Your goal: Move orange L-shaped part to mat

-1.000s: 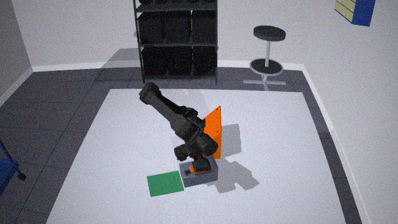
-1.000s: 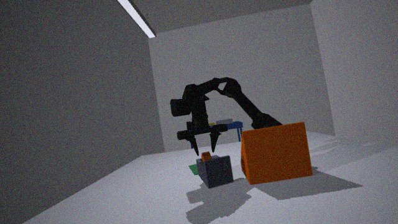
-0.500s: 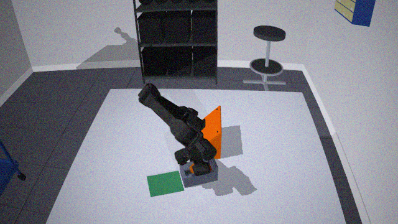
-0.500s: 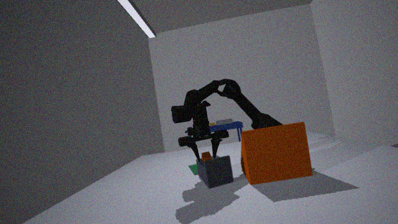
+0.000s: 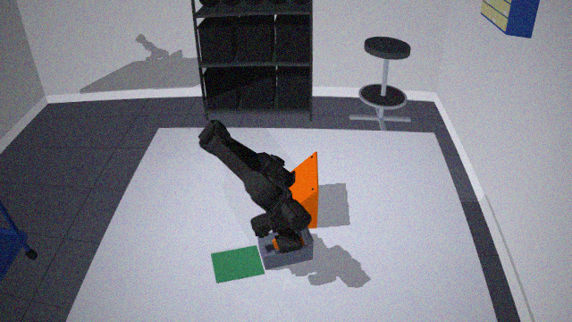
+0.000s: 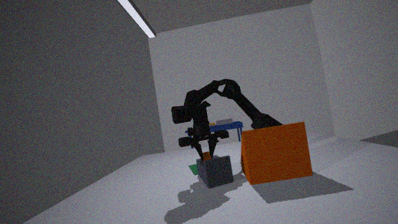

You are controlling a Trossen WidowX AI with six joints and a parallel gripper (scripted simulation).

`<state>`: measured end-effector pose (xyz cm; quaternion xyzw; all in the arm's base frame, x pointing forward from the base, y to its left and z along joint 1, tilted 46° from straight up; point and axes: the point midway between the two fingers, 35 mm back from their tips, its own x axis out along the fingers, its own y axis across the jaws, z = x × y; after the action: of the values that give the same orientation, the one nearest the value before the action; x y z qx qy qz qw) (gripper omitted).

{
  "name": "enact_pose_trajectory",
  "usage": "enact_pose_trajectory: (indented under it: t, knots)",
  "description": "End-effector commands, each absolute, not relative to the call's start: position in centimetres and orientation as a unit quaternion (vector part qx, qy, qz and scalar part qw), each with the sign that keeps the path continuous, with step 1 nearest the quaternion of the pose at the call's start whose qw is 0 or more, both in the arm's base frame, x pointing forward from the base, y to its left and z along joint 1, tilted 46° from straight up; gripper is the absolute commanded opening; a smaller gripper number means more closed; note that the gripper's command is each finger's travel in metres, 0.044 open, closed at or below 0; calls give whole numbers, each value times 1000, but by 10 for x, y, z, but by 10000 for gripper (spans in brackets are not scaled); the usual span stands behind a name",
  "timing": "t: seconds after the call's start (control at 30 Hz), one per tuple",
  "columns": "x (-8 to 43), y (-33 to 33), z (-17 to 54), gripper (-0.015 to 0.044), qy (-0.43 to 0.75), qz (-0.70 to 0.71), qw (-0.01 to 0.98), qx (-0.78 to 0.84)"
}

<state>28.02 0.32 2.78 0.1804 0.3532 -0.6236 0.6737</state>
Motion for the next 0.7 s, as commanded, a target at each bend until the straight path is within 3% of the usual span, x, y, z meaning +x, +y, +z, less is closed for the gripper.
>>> enact_pose_trajectory:
  t: [0.0, 0.1, 0.67]
  knots:
    - [281, 4, 28, 82, 353, -623, 674, 181]
    - [281, 4, 28, 3, 353, -623, 674, 181]
    - [281, 15, 39, 0, 353, -623, 675, 180]
